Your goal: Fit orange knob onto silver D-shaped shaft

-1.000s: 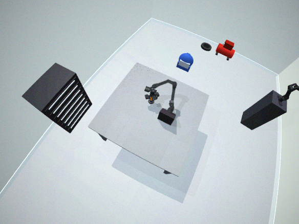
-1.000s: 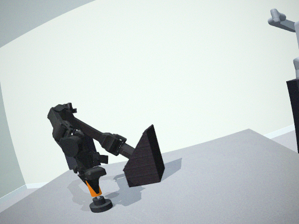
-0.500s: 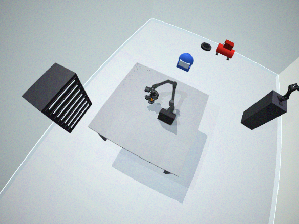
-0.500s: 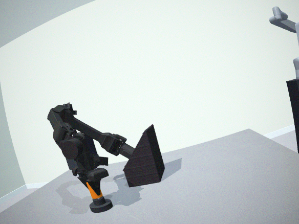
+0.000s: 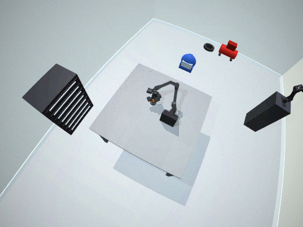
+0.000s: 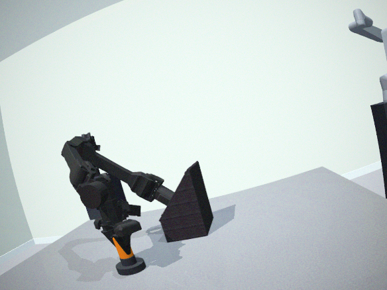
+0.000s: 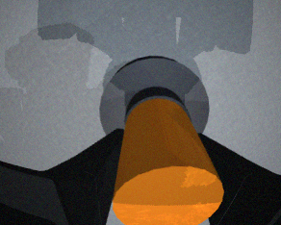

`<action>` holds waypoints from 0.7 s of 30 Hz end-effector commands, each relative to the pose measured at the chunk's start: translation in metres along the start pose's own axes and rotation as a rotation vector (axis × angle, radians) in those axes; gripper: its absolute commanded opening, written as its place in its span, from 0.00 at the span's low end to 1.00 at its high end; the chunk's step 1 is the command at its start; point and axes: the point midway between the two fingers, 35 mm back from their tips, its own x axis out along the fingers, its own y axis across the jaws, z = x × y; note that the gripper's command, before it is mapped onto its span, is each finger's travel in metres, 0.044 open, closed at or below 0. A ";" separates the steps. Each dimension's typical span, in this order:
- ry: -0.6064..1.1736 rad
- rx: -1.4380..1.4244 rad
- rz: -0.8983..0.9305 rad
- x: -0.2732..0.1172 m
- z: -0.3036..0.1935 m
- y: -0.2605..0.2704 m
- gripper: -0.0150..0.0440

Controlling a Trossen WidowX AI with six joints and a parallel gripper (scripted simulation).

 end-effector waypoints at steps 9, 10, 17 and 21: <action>0.000 -0.001 0.000 0.000 0.000 0.000 0.65; 0.000 -0.001 0.000 0.000 0.000 0.000 0.70; 0.000 -0.001 0.000 0.000 0.000 0.000 1.00; 0.000 -0.001 0.000 0.000 0.000 0.000 1.00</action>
